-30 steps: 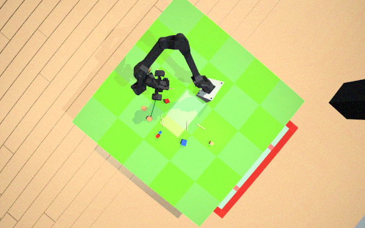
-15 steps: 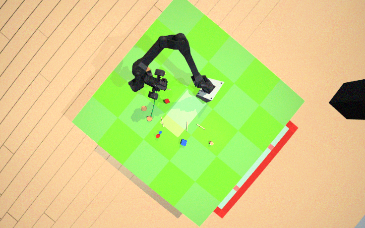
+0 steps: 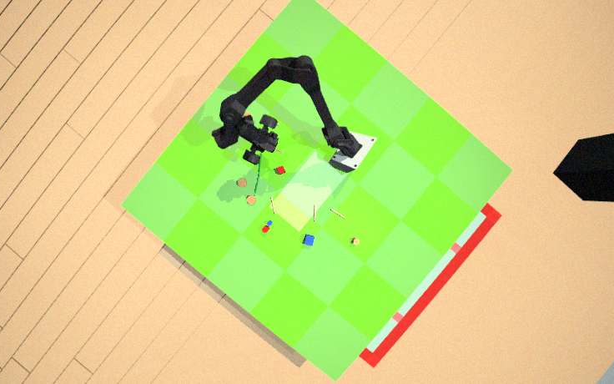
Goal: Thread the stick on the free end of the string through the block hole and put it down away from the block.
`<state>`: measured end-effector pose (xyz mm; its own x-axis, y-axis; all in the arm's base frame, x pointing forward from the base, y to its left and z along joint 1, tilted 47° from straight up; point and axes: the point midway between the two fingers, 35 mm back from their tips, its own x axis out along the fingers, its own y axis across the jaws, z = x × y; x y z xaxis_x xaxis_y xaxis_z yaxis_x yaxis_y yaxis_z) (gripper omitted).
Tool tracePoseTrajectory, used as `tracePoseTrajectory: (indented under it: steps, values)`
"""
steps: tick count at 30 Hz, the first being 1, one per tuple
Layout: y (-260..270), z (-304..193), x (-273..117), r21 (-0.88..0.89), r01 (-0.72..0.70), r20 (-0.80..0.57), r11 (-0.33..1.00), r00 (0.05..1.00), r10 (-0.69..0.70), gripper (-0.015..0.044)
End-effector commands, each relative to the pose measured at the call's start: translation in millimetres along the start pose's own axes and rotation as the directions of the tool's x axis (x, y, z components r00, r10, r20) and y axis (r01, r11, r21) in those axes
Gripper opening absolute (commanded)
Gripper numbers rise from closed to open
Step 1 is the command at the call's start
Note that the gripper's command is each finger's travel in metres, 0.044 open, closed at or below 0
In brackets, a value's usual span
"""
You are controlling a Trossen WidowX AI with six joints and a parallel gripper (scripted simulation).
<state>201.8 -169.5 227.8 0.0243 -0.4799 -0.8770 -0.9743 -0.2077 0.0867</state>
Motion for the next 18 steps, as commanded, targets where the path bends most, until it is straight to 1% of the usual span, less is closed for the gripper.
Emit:
tracePoseTrajectory:
  steps: [1,18]
  values:
    - [-1.3,-5.3,-3.7,0.051,0.025,-0.004,0.998,1.0,-0.025,0.0]
    - [0.0,-22.1,-10.5,0.226,0.084,-0.015,0.97,0.996,-0.083,0.0]
